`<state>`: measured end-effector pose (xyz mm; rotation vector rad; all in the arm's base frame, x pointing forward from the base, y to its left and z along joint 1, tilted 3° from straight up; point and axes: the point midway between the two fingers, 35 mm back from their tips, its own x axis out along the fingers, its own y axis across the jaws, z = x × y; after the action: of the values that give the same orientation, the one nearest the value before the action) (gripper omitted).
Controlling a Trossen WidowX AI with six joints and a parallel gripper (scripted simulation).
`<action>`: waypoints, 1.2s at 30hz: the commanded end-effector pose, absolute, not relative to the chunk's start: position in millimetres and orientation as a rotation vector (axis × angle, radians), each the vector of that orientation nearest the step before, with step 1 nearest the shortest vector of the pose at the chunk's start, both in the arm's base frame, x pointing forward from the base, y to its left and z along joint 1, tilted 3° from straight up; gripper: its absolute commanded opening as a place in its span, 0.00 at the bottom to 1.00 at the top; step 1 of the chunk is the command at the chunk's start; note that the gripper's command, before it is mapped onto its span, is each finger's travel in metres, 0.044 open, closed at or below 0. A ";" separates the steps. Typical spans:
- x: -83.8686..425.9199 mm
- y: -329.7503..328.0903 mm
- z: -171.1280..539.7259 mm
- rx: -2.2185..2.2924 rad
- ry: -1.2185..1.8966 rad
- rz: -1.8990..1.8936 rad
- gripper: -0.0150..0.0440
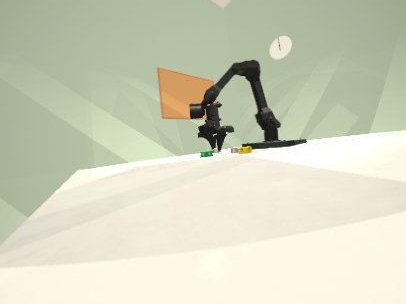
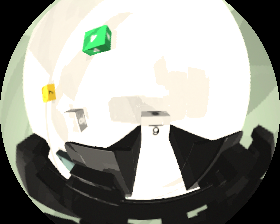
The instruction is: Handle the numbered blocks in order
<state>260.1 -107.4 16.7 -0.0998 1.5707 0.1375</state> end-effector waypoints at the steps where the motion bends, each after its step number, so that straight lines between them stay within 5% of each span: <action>1: 259.6 -107.1 13.3 -0.099 1.575 0.140 0.46; 8: 259.6 -107.1 13.3 -0.099 1.575 0.140 0.46; 19: 259.6 -107.1 13.3 -0.099 1.575 0.140 0.93; 29: 260.1 -108.1 49.6 -0.099 1.575 0.140 0.93; 36: 262.1 -110.3 122.0 -0.099 1.575 0.138 0.62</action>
<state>259.8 -108.3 85.0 -0.0823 1.6068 0.1503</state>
